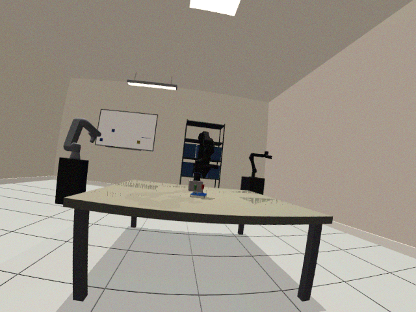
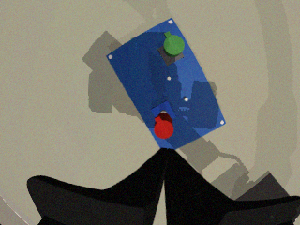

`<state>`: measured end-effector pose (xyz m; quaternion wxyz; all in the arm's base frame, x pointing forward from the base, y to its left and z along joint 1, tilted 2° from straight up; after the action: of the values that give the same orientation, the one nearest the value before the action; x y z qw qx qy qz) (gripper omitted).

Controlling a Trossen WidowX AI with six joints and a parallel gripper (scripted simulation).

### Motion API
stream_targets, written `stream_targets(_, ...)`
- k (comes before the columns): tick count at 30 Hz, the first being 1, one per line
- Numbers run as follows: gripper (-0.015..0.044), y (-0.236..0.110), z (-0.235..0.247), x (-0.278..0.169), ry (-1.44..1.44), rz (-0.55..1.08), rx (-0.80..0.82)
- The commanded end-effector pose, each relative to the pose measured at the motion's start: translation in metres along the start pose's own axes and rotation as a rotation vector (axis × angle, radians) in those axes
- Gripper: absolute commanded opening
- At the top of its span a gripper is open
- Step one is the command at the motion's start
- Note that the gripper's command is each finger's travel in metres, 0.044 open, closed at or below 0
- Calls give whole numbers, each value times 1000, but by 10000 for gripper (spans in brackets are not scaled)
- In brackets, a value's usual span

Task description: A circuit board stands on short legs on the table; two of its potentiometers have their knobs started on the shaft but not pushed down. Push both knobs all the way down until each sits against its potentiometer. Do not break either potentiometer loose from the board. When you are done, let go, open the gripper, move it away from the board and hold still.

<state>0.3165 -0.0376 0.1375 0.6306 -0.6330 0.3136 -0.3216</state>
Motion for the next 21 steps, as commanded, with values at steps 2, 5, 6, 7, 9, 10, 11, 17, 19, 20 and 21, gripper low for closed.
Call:
stream_targets(2, 0, 0, 0, 2, 18, 23, 17)
stream_targets(5, 0, 18, 0, 2, 18, 23, 17)
stream_targets(6, 0, 20, 0, 1, 18, 23, 17)
stream_targets(7, 0, 20, 0, 1, 18, 23, 17)
stream_targets(9, 0, 20, 0, 1, 18, 23, 17)
stream_targets(10, 0, 20, 0, 1, 18, 23, 17)
stream_targets(11, 0, 20, 0, 1, 18, 23, 17)
stream_targets(17, 0, 22, 0, 1, 18, 23, 17)
stream_targets(19, 0, 24, 0, 1, 18, 23, 17)
stream_targets(20, 0, 26, 0, 1, 18, 23, 17)
stream_targets(21, 0, 27, 0, 1, 18, 23, 17)
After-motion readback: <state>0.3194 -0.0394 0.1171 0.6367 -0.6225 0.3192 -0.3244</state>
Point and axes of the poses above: the point midway between the two fingers, 35 mm back from their tips, its own y axis out along the fingers, its own z axis across the jaws, x = y × z, the point moved 6 cm from there along -y, back along the fingers, and after that the axes turned 4 degrees about -y, right-handed, at the moved point
